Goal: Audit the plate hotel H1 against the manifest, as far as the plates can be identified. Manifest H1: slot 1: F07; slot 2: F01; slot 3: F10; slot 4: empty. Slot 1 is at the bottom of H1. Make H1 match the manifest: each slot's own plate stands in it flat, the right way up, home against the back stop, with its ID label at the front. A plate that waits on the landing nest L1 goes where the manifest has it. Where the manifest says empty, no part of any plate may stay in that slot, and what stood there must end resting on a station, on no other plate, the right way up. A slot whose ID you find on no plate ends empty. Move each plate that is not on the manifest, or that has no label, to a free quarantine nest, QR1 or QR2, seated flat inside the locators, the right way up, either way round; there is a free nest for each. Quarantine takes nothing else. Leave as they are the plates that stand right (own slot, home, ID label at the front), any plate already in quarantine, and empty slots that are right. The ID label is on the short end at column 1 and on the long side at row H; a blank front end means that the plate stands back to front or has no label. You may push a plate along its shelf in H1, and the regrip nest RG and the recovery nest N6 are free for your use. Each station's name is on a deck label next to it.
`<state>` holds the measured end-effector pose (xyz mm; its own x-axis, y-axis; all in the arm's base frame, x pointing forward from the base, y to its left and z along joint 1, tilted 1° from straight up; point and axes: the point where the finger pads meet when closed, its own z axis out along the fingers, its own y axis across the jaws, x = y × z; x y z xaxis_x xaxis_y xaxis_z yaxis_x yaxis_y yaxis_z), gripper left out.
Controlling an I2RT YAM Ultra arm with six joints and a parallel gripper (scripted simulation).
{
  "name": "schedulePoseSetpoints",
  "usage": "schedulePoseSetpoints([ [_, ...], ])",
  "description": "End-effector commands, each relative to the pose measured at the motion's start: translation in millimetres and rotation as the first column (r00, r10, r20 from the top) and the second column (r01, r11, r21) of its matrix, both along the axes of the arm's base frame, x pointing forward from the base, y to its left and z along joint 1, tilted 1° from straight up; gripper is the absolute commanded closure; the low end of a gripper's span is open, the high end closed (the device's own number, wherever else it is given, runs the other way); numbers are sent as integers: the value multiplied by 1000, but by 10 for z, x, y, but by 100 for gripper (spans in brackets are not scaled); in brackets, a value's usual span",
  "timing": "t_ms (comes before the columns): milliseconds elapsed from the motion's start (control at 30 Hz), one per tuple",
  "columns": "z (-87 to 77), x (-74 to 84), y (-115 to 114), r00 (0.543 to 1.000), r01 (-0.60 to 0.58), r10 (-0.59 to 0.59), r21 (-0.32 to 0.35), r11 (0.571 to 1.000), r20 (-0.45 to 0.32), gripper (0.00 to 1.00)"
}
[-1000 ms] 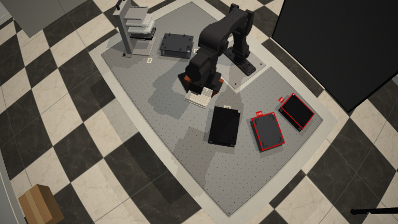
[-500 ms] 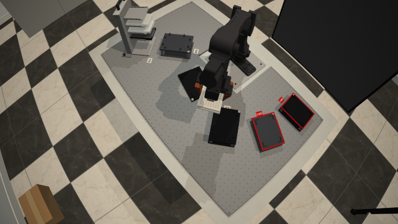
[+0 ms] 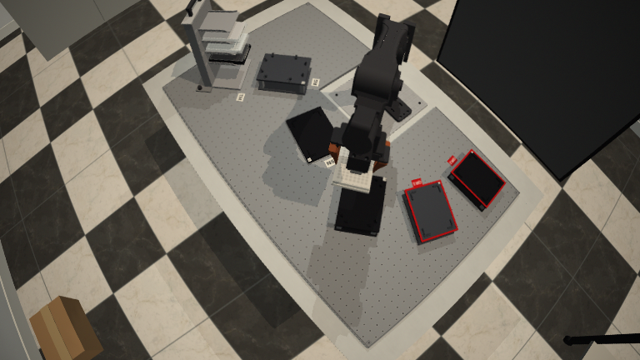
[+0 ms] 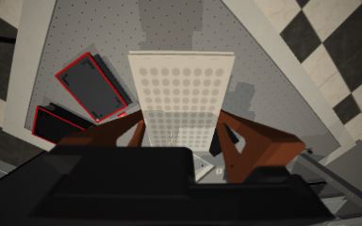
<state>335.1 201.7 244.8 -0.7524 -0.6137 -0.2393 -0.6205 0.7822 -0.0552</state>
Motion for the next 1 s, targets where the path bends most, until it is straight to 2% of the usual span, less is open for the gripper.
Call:
schedulePoseSetpoints([
  [0,123,-13,134,977,13,-38,-121,993,-208,14],
  [367,118,-91,409,977,13,-38,-121,993,-208,14],
  [967,118,-91,409,977,13,-38,-121,993,-208,14],
])
